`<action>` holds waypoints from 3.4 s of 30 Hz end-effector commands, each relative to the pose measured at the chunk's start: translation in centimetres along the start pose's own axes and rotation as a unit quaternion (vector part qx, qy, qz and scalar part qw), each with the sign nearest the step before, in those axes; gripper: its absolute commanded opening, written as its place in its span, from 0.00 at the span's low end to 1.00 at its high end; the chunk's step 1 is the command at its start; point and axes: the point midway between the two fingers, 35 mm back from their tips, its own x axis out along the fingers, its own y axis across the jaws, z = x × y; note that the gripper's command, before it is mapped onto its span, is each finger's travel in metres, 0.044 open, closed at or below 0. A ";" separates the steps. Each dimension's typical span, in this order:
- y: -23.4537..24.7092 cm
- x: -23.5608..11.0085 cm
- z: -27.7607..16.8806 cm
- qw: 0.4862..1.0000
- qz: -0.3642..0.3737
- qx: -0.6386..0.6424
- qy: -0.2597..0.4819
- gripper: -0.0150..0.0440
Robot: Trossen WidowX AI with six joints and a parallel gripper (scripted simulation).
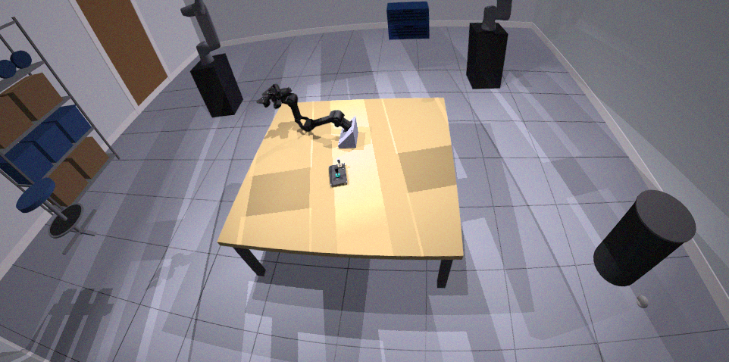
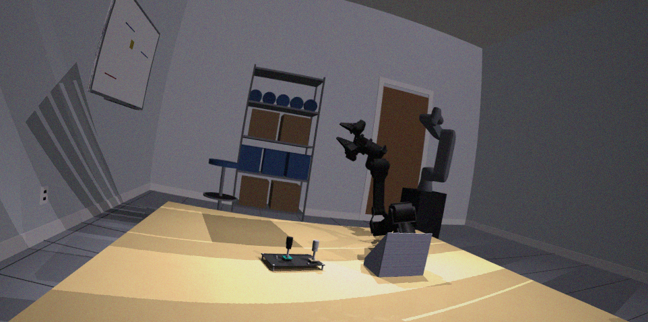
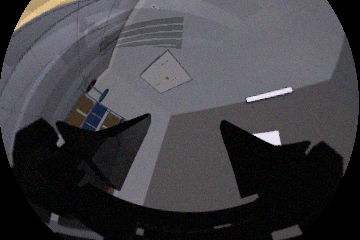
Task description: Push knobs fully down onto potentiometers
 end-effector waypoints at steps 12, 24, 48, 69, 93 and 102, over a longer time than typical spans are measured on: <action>-6.4 0.6 -0.3 0.987 -0.040 -0.158 0.004 0.40; -13.6 1.5 1.5 0.940 -0.100 -0.326 -0.003 0.25; -22.7 2.9 9.3 0.802 -0.201 -0.562 -0.035 0.25; -28.5 1.7 21.7 0.551 -0.365 -0.745 -0.091 0.25; -28.0 -3.3 35.8 0.198 -0.557 -0.795 -0.132 0.25; -26.2 -6.0 40.0 0.064 -0.626 -0.765 -0.137 0.25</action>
